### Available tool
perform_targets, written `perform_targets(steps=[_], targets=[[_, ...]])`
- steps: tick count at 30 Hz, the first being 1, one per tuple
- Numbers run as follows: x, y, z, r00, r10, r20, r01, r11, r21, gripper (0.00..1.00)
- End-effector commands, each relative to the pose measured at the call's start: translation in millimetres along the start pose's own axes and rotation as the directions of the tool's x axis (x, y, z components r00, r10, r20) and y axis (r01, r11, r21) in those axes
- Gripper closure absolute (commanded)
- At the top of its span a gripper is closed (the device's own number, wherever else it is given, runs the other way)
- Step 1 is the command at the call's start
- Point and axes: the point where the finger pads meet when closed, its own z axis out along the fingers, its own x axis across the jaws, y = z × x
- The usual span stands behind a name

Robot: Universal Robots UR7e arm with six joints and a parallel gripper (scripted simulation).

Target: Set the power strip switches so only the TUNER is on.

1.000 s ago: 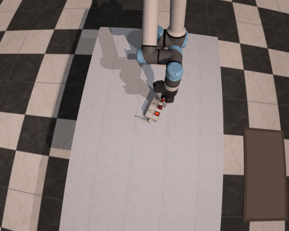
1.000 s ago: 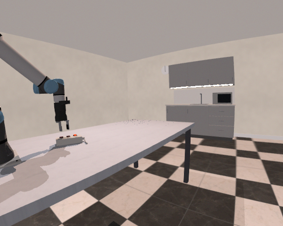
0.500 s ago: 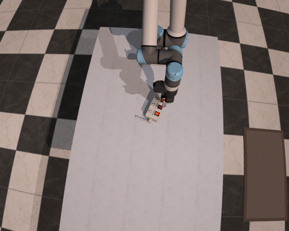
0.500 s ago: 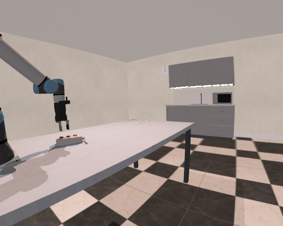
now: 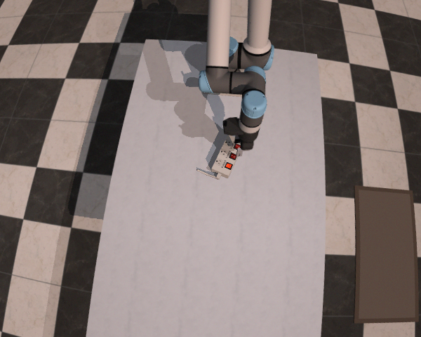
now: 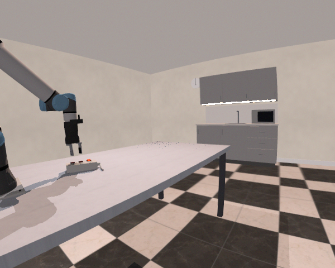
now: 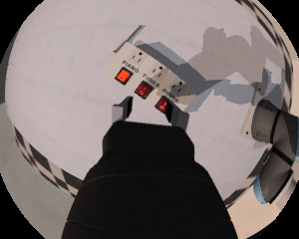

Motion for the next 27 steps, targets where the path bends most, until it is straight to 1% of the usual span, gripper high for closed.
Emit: perform_targets(steps=[1,25,27], targets=[[0.3,0.6,0.9,1.0,-0.003,-0.002,0.003,1.0,0.001,0.0],[0.3,0.6,0.9,1.0,-0.003,-0.002,0.003,1.0,0.001,0.0],[-2.4,-3.9,-5.0,1.0,0.01,0.004,-0.01,1.0,0.001,0.0]])
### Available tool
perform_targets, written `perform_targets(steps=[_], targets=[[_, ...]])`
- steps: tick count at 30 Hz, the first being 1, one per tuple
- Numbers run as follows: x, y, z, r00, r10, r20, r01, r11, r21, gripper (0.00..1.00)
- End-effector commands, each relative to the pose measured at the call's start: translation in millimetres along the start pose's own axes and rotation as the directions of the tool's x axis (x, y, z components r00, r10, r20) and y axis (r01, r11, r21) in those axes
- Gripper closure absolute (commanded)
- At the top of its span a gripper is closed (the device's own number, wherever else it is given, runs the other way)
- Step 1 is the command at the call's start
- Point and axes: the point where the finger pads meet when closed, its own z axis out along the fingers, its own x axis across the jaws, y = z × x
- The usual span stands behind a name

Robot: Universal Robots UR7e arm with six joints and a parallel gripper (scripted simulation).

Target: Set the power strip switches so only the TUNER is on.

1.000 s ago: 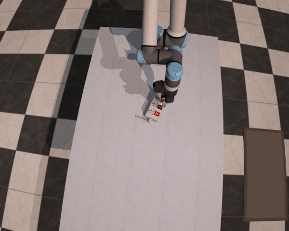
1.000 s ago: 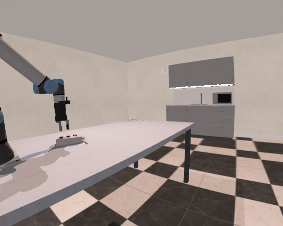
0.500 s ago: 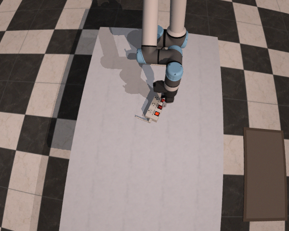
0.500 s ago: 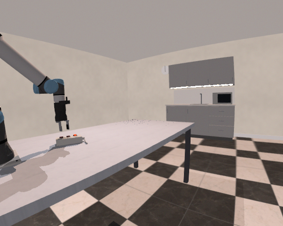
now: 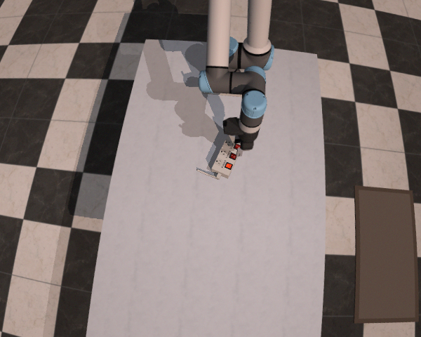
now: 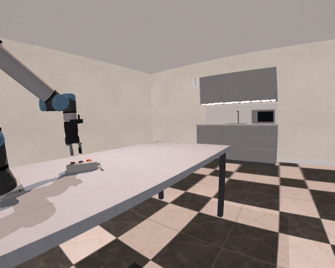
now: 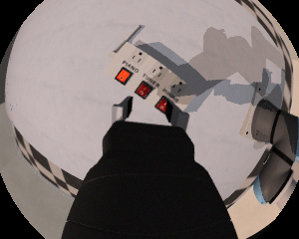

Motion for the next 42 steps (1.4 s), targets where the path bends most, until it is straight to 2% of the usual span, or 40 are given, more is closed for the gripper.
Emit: perform_targets(steps=[1,6,10,42], targets=[[-3,-9,-10.0,1.0,0.023,0.002,-0.023,1.0,0.002,0.0],[-3,-56,-63.1,0.988,0.152,-0.018,-0.152,0.988,0.006,0.0],[-1,-68,-77.2,0.983,0.184,-0.023,-0.184,0.983,0.007,0.0],[-1,-69,-77.3,0.976,0.218,-0.028,-0.218,0.976,0.006,0.0]])
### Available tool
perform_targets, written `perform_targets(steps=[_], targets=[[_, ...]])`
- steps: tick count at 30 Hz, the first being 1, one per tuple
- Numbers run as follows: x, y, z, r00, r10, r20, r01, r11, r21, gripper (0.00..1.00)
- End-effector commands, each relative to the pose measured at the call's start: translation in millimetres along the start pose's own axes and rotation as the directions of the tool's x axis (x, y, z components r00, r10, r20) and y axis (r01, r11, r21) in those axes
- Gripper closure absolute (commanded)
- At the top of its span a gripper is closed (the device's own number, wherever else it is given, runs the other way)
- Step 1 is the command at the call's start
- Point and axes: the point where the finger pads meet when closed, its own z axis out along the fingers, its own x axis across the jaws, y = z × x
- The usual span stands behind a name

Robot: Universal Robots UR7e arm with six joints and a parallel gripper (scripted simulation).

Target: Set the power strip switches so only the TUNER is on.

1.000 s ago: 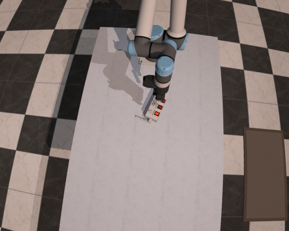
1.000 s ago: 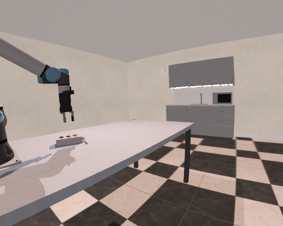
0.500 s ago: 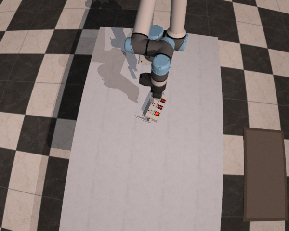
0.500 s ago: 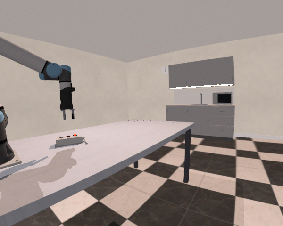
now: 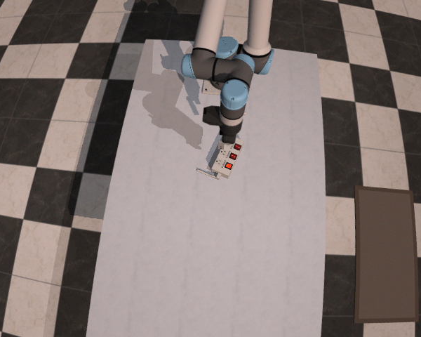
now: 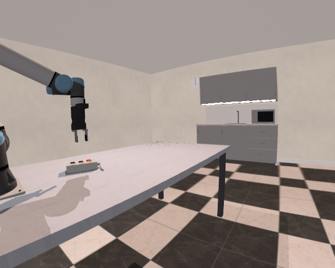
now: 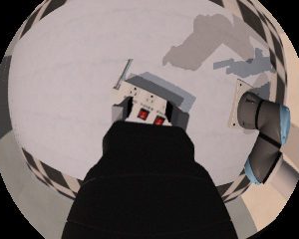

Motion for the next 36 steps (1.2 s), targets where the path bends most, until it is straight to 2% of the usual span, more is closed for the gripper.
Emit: perform_targets(steps=[1,11,19,21,28,36], targets=[[-3,-1,-0.1,0.999,0.033,0.003,-0.033,0.999,0.0,0.0],[-5,1,3.3,0.987,0.159,0.004,-0.159,0.987,0.0,0.0],[-9,3,10.3,0.925,0.381,0.004,-0.381,0.925,-0.001,0.0],[-9,3,10.3,0.925,0.381,0.004,-0.381,0.925,-0.001,0.0],[-15,8,19.0,0.79,0.614,0.003,-0.614,0.79,-0.002,0.0],[-23,16,30.8,0.545,0.838,0.002,-0.838,0.545,-0.003,0.0]])
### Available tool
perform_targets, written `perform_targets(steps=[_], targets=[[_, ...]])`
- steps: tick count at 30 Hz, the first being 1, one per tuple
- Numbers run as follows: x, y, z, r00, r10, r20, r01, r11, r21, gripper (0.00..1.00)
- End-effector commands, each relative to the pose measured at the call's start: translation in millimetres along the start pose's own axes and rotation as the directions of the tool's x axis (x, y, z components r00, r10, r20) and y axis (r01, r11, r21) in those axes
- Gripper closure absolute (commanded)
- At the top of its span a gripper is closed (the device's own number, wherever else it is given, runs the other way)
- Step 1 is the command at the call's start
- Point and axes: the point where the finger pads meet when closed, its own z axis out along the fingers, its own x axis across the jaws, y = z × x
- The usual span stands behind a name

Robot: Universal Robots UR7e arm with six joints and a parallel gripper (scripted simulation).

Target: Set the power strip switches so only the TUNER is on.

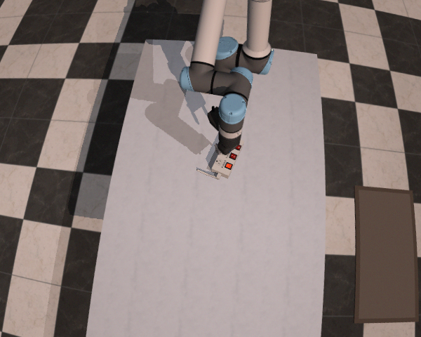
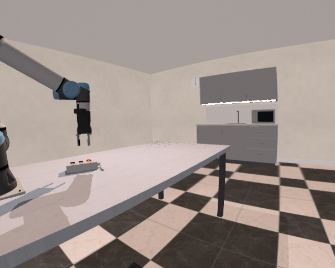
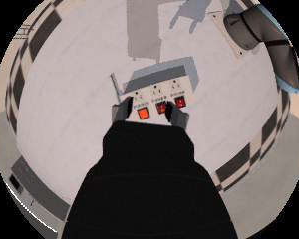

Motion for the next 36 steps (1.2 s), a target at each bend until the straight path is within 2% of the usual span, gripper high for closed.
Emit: perform_targets(steps=[1,2,7,17,19,24,29,34,36], targets=[[-1,9,6.5,0.971,0.237,0.012,-0.237,0.971,0.007,0.0],[-1,9,6.5,0.971,0.237,0.012,-0.237,0.971,0.007,0.0],[-1,18,14.4,0.893,0.45,0.013,-0.45,0.893,0.005,0.0],[-3,35,28.6,0.672,0.741,0.013,-0.741,0.672,0.0,0.0],[-3,35,28.6,0.672,0.741,0.013,-0.741,0.672,0.0,0.0],[-4,41,33.9,0.567,0.824,0.013,-0.824,0.567,-0.002,0.0],[-5,46,37.7,0.489,0.872,0.013,-0.872,0.489,-0.003,0.0],[-5,49,39.9,0.442,0.897,0.013,-0.897,0.442,-0.004,0.0],[-5,49,39.9,0.442,0.897,0.013,-0.897,0.442,-0.004,0.0]])
